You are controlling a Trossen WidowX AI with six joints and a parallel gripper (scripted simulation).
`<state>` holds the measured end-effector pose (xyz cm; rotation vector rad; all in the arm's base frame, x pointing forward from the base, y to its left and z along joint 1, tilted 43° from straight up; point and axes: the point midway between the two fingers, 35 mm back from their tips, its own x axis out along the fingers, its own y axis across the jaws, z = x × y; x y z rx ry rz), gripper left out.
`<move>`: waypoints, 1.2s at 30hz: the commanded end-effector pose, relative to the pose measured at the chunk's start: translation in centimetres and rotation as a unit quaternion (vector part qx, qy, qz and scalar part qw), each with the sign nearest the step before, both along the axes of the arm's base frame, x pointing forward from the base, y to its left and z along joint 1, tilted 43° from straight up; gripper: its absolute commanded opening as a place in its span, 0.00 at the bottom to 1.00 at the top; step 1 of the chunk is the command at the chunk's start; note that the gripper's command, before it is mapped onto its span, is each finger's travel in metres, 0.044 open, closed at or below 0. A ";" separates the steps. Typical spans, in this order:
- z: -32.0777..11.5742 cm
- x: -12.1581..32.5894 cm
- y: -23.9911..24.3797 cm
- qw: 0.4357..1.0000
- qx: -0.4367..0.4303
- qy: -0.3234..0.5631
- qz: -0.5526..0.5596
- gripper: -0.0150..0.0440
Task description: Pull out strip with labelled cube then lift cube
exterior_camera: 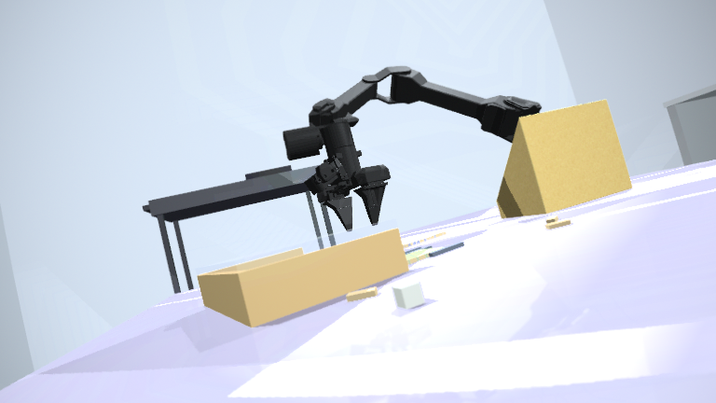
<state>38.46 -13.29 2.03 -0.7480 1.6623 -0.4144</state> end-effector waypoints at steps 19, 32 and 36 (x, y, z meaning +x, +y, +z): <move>-0.8 5.2 1.2 1.000 -0.001 -0.004 0.000 0.87; -2.4 5.1 -0.3 1.000 -0.001 -0.004 0.000 0.68; -2.9 5.1 -0.7 1.000 -0.001 -0.004 0.000 0.68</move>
